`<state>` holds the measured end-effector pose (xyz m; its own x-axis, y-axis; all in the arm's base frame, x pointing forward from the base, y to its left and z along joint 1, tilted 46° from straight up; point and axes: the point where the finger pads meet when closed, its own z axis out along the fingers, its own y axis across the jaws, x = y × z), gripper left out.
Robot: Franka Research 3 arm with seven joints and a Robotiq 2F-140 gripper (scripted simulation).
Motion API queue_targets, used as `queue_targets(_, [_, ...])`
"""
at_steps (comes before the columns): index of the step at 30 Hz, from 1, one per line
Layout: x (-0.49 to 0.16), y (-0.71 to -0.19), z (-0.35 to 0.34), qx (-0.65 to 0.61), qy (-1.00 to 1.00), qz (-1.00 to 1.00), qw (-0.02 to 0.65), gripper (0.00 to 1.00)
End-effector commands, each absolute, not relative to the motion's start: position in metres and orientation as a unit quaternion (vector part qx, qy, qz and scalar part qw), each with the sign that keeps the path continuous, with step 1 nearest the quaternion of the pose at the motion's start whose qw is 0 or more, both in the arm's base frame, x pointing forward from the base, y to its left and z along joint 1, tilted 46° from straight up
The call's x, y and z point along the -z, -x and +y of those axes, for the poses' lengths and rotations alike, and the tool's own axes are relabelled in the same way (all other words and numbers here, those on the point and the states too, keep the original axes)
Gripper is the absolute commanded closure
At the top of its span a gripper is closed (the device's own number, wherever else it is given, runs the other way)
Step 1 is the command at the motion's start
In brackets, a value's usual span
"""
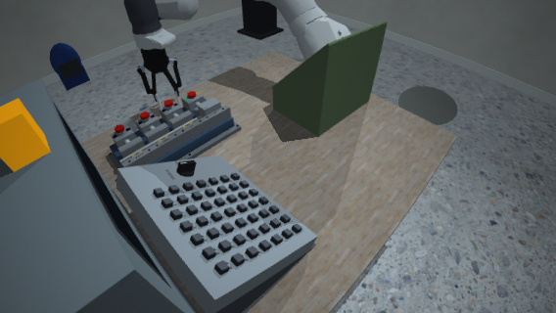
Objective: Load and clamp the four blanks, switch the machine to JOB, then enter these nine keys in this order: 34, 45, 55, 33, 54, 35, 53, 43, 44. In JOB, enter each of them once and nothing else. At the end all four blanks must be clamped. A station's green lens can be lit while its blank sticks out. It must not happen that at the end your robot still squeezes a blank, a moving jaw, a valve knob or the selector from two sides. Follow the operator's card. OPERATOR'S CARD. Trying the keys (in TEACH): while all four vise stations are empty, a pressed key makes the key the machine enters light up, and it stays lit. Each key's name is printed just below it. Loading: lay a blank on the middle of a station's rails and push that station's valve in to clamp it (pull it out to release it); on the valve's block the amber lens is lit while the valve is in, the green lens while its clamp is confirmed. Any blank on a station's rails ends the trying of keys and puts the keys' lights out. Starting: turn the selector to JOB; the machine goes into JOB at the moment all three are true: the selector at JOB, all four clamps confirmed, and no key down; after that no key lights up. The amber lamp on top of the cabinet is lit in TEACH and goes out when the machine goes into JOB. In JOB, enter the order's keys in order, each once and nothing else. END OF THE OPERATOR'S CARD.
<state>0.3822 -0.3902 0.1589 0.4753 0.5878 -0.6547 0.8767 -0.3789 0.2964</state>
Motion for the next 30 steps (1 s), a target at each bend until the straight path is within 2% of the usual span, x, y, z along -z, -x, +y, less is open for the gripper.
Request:
queue_targets(1, [-0.1599, -0.3828, -0.3919, 0.227, -0.799, 0.457, 0.319, 0.6])
queue_targets(3, [-0.1599, -0.3828, -0.3919, 0.227, -0.799, 0.457, 0.319, 0.6])
queue_targets(4, [-0.1599, -0.3828, -0.3919, 0.227, -0.799, 0.457, 0.319, 1.0])
queue_targets(30, [-0.1599, -0.3828, -0.3919, 0.227, -0.799, 0.457, 0.319, 1.0])
